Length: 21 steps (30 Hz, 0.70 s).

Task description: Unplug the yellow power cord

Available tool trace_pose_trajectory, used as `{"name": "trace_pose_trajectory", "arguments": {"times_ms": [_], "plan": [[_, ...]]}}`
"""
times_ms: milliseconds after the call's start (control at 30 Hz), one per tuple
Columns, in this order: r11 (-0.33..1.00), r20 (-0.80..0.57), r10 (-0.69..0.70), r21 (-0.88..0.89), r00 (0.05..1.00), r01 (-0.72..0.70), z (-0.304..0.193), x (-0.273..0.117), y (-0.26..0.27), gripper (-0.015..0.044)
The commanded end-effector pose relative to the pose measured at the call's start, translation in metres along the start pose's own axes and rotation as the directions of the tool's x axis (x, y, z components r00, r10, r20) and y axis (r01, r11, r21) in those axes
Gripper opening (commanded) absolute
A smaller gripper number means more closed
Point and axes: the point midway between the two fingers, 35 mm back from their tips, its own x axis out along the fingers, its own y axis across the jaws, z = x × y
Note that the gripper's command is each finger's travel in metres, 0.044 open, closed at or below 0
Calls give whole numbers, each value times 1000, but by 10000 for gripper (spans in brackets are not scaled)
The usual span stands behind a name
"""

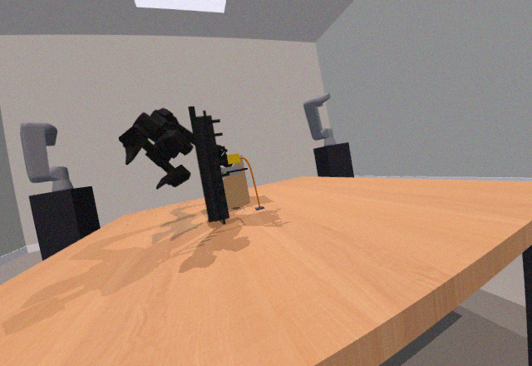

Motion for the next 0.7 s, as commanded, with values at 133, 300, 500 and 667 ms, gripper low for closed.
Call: {"name": "trace_pose_trajectory", "arguments": {"times_ms": [133, 300, 500, 667], "plan": [[999, 55, -32, 29, 998, 30, 21, -9, -25, 269], [991, 178, -100, 100, 979, 83, 67, -37, -79, 160], [986, 298, -120, 149, 947, 78, 112, -72, -112, 160], [989, 376, -85, 142, 923, 33, 145, -92, -112, 160]]}}
